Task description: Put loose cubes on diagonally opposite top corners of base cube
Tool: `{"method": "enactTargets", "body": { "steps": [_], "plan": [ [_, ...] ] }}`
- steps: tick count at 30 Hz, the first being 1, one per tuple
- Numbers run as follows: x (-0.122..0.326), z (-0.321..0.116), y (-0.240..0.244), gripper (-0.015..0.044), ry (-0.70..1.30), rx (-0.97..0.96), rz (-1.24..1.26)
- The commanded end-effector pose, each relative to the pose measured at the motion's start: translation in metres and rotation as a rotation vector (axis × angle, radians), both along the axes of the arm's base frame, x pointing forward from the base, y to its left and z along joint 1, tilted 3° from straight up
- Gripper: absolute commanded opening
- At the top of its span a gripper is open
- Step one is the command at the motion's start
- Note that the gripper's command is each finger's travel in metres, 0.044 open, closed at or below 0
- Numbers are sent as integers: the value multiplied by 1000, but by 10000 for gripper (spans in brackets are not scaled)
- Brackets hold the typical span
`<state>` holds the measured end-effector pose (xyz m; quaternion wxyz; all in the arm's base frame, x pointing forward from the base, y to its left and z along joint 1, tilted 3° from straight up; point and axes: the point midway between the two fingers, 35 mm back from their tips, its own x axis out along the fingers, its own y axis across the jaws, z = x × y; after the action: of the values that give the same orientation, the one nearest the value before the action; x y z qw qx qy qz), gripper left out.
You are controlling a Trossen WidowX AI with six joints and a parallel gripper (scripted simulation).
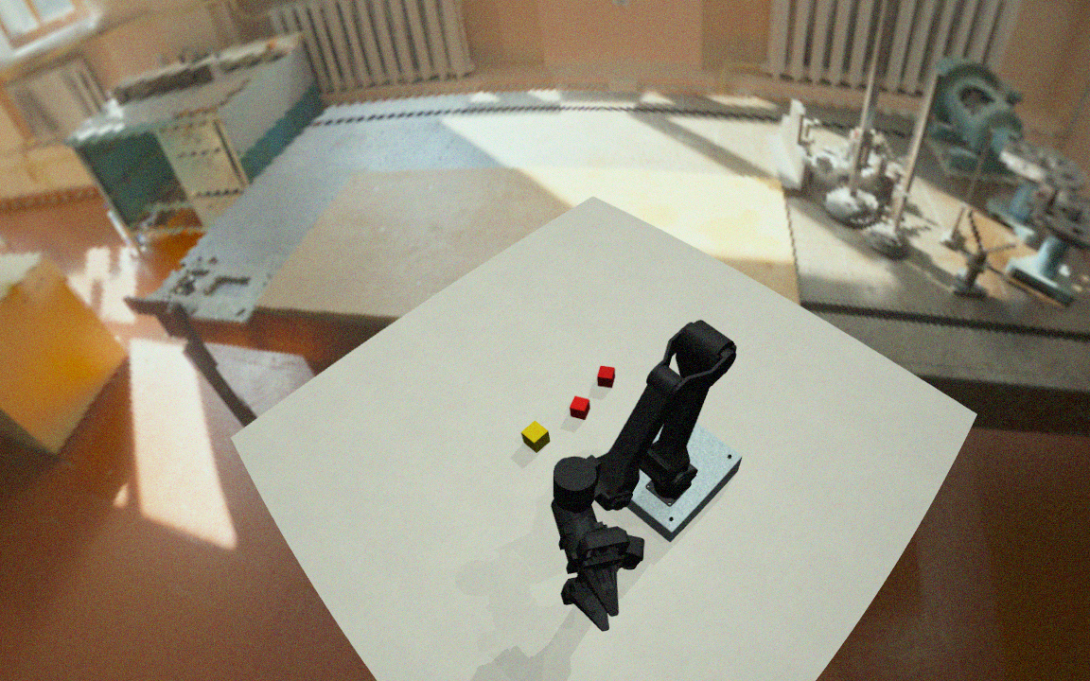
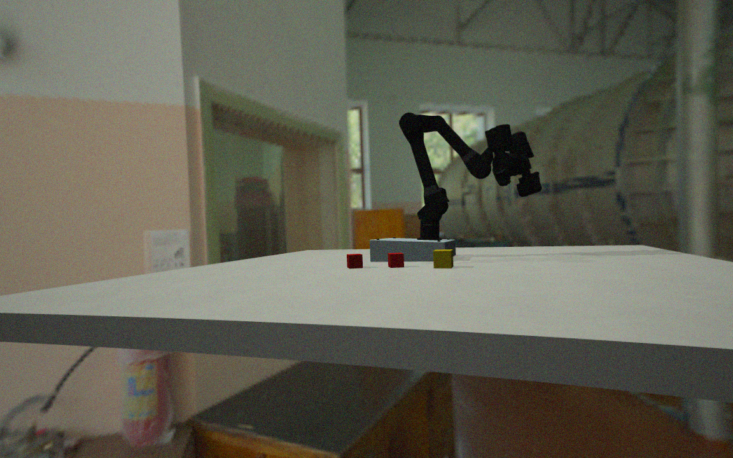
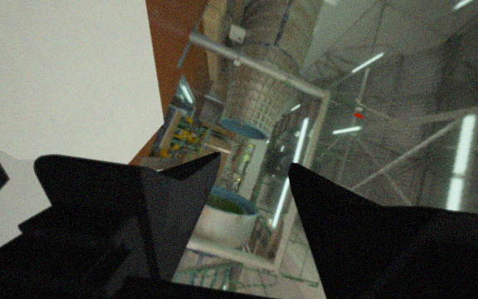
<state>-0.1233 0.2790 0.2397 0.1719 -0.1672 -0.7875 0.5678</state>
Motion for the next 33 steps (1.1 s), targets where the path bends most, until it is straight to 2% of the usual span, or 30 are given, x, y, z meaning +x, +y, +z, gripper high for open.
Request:
{"method": "enactTargets", "body": {
  "steps": [1,9,17,25,33],
  "plan": [
    [40,-6,35,265,116,-262,-170],
    [135,-26,75,265,449,-725,-521],
    [239,-51,75,265,910,-1087,-864],
    [333,-80,36,265,1491,-1315,-1171],
    [403,-106,-35,265,2181,-1362,-1410]
  ]
}}
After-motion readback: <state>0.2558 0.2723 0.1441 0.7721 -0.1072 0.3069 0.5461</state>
